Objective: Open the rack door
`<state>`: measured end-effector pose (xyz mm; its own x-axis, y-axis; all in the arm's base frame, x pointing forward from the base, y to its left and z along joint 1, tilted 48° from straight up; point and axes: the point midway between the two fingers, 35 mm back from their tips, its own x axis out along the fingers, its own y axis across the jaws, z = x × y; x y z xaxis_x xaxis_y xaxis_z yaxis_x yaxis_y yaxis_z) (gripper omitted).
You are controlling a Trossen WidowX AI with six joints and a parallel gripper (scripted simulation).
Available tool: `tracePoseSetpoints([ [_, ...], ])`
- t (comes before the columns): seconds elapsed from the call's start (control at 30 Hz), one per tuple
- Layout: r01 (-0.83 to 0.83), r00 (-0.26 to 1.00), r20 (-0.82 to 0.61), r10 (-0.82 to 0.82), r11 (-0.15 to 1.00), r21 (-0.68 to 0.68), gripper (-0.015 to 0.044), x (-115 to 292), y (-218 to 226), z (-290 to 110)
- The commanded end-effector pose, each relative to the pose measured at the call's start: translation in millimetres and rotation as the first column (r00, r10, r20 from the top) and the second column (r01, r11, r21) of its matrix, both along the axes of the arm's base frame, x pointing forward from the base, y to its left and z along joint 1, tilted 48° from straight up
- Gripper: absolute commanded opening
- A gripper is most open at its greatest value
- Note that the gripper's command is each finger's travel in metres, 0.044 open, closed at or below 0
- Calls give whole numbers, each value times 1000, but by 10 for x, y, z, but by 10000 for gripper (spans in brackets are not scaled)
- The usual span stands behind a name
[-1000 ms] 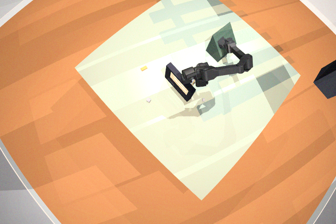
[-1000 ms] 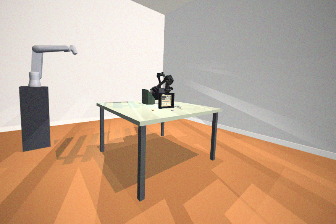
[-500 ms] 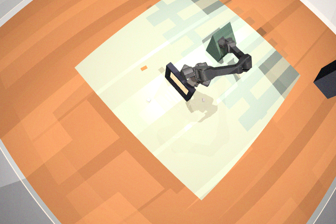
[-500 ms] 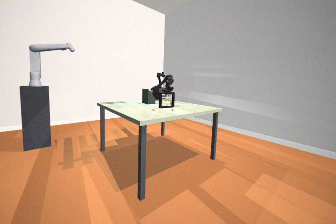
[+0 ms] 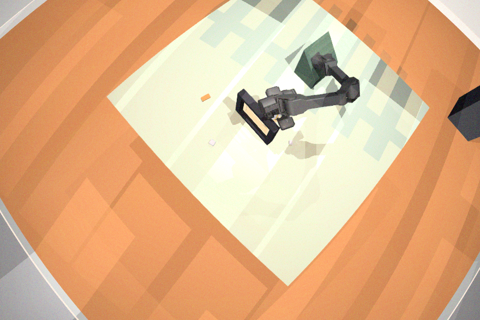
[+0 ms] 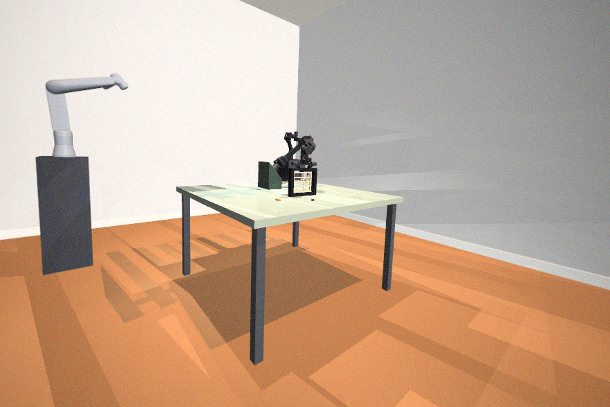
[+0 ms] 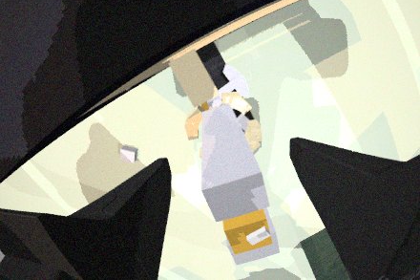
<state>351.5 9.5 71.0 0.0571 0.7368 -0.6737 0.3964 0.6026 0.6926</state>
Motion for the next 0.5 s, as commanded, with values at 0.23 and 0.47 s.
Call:
tracePoseSetpoints([
  [0.23, 345, 865, -374, -334, 938, -40, 288, 3, -2, -2],
  [0.47, 532, 643, -577, -503, 836, -135, 288, 4, -2, -2],
])
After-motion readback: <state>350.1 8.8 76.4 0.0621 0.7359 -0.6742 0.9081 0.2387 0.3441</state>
